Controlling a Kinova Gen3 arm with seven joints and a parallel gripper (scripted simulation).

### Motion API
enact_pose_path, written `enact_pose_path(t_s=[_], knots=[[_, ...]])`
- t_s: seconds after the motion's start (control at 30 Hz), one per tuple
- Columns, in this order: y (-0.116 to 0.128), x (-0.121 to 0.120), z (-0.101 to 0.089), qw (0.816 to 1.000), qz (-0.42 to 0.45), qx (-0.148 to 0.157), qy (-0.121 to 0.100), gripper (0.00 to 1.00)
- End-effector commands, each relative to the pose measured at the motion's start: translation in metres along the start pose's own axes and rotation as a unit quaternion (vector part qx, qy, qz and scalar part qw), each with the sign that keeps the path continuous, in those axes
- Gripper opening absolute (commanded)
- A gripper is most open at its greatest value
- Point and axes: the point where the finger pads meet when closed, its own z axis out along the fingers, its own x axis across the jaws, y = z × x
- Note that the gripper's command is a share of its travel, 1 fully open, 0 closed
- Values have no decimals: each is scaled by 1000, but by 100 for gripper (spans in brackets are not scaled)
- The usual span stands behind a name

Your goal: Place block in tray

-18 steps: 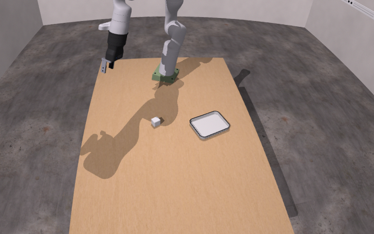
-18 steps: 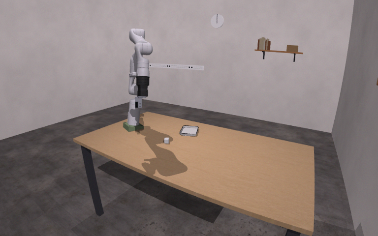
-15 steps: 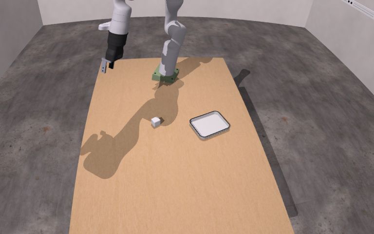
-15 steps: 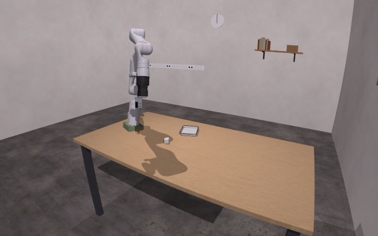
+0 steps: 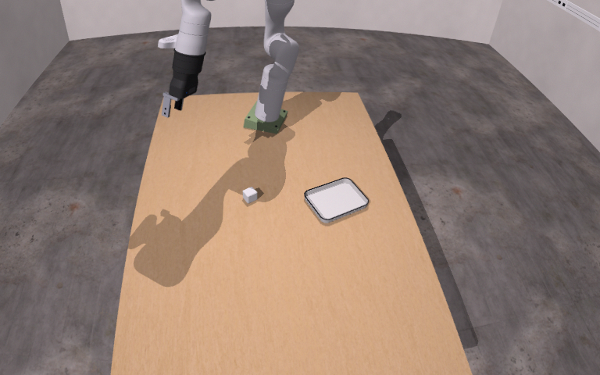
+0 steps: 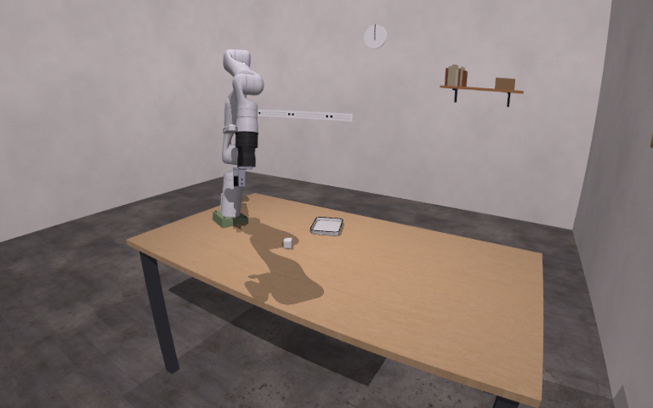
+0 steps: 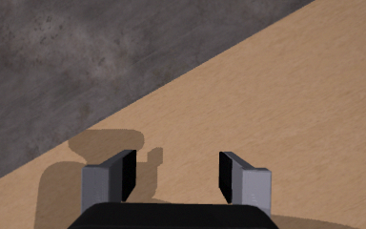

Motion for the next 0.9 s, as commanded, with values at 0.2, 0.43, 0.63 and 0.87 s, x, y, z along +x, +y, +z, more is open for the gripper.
enact_pose_path(t_s=[0.2, 0.43, 0.63, 0.87], knots=[[63, 11, 67, 987, -156, -21, 31, 100], [136, 47, 122, 933, -350, -67, 58, 100], [195, 83, 162, 880, -459, -100, 67, 100], [225, 103, 182, 865, -485, -110, 68, 100]])
